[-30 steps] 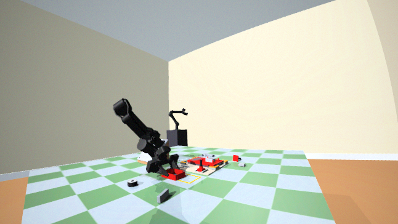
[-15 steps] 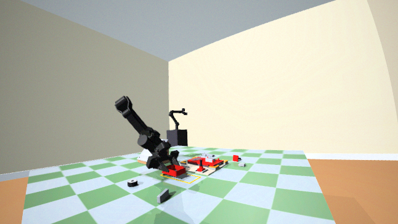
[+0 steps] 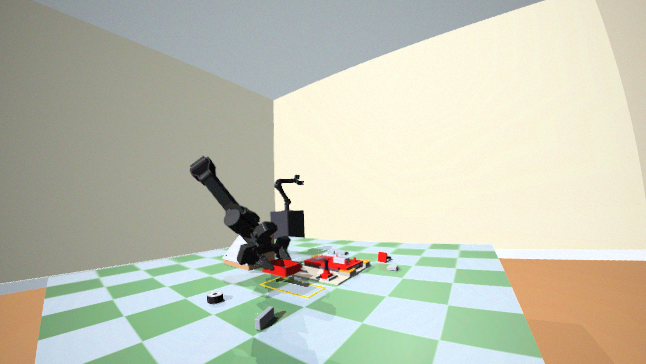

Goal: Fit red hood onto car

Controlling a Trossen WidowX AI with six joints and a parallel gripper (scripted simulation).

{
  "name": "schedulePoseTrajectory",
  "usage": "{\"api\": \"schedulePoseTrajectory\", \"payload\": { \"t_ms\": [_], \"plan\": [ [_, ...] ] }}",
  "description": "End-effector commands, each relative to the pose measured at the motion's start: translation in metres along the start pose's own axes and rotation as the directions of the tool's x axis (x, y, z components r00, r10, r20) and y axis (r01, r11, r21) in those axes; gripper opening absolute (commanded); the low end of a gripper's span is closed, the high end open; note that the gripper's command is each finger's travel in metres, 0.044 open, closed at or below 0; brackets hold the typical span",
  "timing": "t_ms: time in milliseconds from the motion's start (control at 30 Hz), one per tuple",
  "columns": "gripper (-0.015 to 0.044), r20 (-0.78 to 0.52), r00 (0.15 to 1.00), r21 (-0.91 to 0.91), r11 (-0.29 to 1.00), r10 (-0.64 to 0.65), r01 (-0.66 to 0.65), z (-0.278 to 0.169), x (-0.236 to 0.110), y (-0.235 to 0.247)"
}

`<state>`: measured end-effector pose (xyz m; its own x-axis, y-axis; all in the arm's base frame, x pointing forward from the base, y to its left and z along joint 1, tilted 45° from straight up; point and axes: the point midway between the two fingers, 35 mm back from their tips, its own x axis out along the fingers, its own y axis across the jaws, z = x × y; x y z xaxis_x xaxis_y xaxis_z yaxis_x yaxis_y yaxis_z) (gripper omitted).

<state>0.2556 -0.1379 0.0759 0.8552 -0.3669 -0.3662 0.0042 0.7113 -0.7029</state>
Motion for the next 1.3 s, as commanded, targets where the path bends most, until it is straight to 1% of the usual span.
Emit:
{"api": "schedulePoseTrajectory", "payload": {
  "t_ms": [0,400,533,700,900,1067,1267],
  "plan": [
    [0.0000,0.001,1.000,0.003,1.000,-0.007,0.007,0.007,-0.004,-0.002],
    [0.0000,0.004,1.000,0.004,1.000,-0.009,0.009,0.021,-0.017,0.000],
    [0.0000,0.004,1.000,0.039,0.999,-0.009,0.008,0.019,-0.016,0.001],
    [0.0000,0.004,1.000,0.173,0.985,-0.009,0.008,0.019,-0.015,0.001],
    [0.0000,0.004,1.000,0.364,0.931,-0.009,0.006,0.018,-0.015,0.001],
    [0.0000,0.004,1.000,0.513,0.859,-0.009,0.005,0.018,-0.015,0.001],
    [0.0000,0.004,1.000,0.673,0.740,-0.009,0.004,0.018,-0.015,0.002]
  ]
}}
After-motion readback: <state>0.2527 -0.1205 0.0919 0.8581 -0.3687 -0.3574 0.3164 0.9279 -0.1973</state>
